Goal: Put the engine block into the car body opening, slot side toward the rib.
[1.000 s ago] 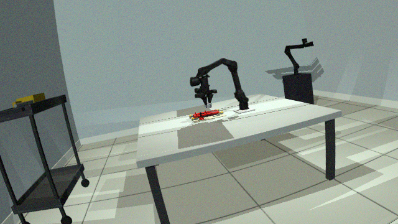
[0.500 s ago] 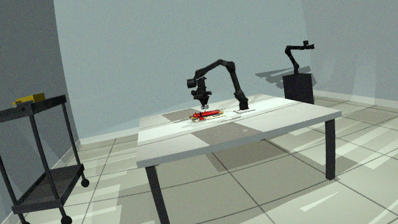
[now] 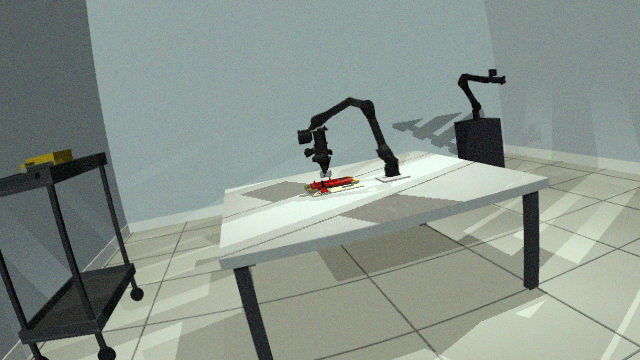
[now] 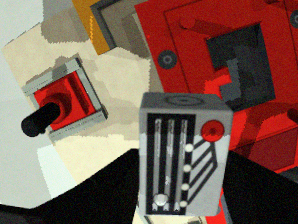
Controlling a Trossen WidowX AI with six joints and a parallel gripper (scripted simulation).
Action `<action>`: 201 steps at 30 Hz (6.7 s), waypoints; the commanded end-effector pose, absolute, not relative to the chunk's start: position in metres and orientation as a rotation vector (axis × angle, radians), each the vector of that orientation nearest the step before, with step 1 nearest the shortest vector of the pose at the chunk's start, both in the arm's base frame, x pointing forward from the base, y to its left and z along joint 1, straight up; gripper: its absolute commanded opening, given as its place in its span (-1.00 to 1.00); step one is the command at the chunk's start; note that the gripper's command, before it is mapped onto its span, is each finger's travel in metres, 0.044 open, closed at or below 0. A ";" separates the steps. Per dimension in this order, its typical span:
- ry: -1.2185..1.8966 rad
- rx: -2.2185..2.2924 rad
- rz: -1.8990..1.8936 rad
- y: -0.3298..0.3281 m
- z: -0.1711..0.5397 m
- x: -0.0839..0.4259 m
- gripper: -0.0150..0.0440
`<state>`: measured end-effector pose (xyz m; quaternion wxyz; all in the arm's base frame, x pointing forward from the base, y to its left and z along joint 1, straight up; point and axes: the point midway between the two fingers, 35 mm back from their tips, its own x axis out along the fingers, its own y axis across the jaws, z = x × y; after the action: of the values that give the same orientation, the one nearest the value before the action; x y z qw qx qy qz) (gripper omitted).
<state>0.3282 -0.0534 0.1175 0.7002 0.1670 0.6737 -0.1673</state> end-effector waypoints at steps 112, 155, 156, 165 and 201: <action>1.536 0.017 -0.033 -0.109 0.102 0.337 0.05; 1.535 0.040 -0.056 -0.109 0.102 0.337 0.05; 1.535 0.060 -0.075 -0.109 0.102 0.337 0.05; 1.527 0.186 -0.196 -0.109 0.102 0.337 0.05; 1.529 0.159 -0.171 -0.108 0.100 0.336 0.05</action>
<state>0.3362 -0.1088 0.1001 0.7145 0.0779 0.6902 -0.0842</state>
